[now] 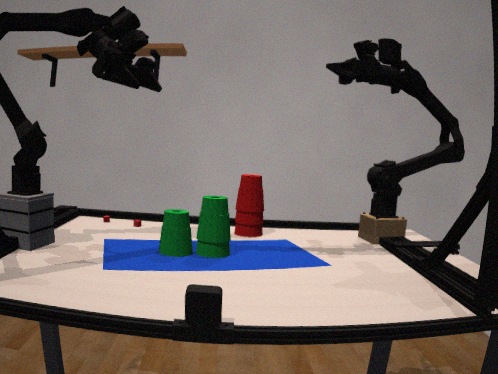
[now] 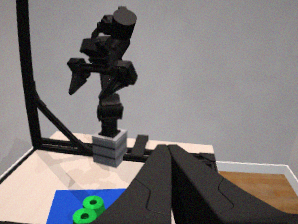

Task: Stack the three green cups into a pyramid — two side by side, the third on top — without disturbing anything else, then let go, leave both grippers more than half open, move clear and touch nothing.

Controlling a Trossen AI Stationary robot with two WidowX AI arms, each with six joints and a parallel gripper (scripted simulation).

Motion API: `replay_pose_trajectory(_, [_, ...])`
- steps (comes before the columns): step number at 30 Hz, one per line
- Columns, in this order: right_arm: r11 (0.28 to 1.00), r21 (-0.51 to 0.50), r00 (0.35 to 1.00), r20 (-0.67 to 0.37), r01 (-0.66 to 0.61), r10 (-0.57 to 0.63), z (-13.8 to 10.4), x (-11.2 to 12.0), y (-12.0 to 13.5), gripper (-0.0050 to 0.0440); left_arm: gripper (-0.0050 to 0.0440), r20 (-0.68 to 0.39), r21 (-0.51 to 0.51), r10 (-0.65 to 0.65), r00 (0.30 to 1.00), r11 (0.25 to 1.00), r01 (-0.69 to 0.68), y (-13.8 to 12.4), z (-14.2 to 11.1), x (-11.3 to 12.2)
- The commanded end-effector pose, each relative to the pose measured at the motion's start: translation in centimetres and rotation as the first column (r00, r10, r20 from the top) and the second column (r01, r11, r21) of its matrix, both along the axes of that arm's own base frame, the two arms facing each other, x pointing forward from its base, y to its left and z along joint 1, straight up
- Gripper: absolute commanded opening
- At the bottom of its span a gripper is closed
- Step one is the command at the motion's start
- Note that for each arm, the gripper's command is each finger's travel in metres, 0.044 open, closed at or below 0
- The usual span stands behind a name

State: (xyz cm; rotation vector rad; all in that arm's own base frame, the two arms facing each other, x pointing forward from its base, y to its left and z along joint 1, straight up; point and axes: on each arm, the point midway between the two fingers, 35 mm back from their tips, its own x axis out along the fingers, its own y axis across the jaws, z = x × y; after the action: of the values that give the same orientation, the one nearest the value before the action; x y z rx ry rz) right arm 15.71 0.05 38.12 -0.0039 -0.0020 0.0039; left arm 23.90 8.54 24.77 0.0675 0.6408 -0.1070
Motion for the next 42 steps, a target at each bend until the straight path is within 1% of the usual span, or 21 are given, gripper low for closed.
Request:
replay_pose_trajectory(1, [1.000, 0.004, 1.000, -0.002, 0.004, -0.004, -0.1, 0.0, 0.0, 0.0000, 0.0440, -0.093, -0.058, -0.051, 0.994, 0.997, 0.046, 2.2, -2.9, 0.3])
replay_pose_trajectory(4, [1.000, 0.004, 1.000, -0.002, 0.004, -0.004, -0.1, 0.0, 0.0, 0.0000, 0.0440, -0.142, -0.125, -0.091, 0.986, 0.989, 0.073, 3.7, -5.3, 0.2])
replay_pose_trajectory(6, [1.000, 0.004, 1.000, -0.002, 0.004, -0.004, -0.1, 0.0, 0.0, 0.0000, 0.0440, -0.142, -0.125, -0.091, 0.986, 0.989, 0.073, 3.7, -5.3, 0.2])
replay_pose_trajectory(11, [1.000, 0.004, 1.000, -0.002, 0.004, -0.004, -0.1, 0.0, 0.0, 0.0000, 0.0440, -0.171, -0.256, -0.150, 0.974, 0.961, 0.103, 5.8, -8.9, -0.5])
replay_pose_trajectory(16, [1.000, 0.004, 1.000, -0.002, 0.004, -0.004, -0.1, 0.0, 0.0, 0.0000, 0.0440, -0.140, -0.392, -0.184, 0.973, 0.913, 0.117, 7.8, -12.1, -1.6])
replay_pose_trajectory(21, [1.000, 0.004, 1.000, -0.002, 0.004, -0.004, -0.1, 0.0, 0.0, 0.0000, 0.0440, -0.064, -0.515, -0.174, 0.983, 0.849, 0.117, 9.5, -15.0, -3.1])
replay_pose_trajectory(23, [1.000, 0.004, 1.000, -0.002, 0.004, -0.004, -0.1, 0.0, 0.0, 0.0000, 0.0440, -0.064, -0.515, -0.174, 0.983, 0.849, 0.117, 9.5, -15.0, -3.1])
replay_pose_trajectory(29, [1.000, 0.004, 1.000, -0.002, 0.004, -0.004, -0.1, 0.0, 0.0, 0.0000, 0.0440, 0.057, -0.633, -0.089, 0.994, 0.767, 0.105, 11.4, -18.1, -5.1])
replay_pose_trajectory(36, [1.000, 0.004, 1.000, -0.002, 0.004, -0.004, -0.1, 0.0, 0.0, 0.0000, 0.0440, 0.188, -0.730, 0.098, 0.977, 0.680, 0.072, 13.3, -21.7, -7.7])
replay_pose_trajectory(38, [1.000, 0.004, 1.000, -0.002, 0.004, -0.004, -0.1, 0.0, 0.0, 0.0000, 0.0440, 0.198, -0.737, 0.120, 0.973, 0.672, 0.067, 13.5, -22.0, -7.9])
replay_pose_trajectory(42, [1.000, 0.004, 1.000, -0.002, 0.004, -0.004, -0.1, 0.0, 0.0, 0.0000, 0.0440, 0.198, -0.737, 0.120, 0.973, 0.672, 0.067, 13.5, -22.0, -7.9])
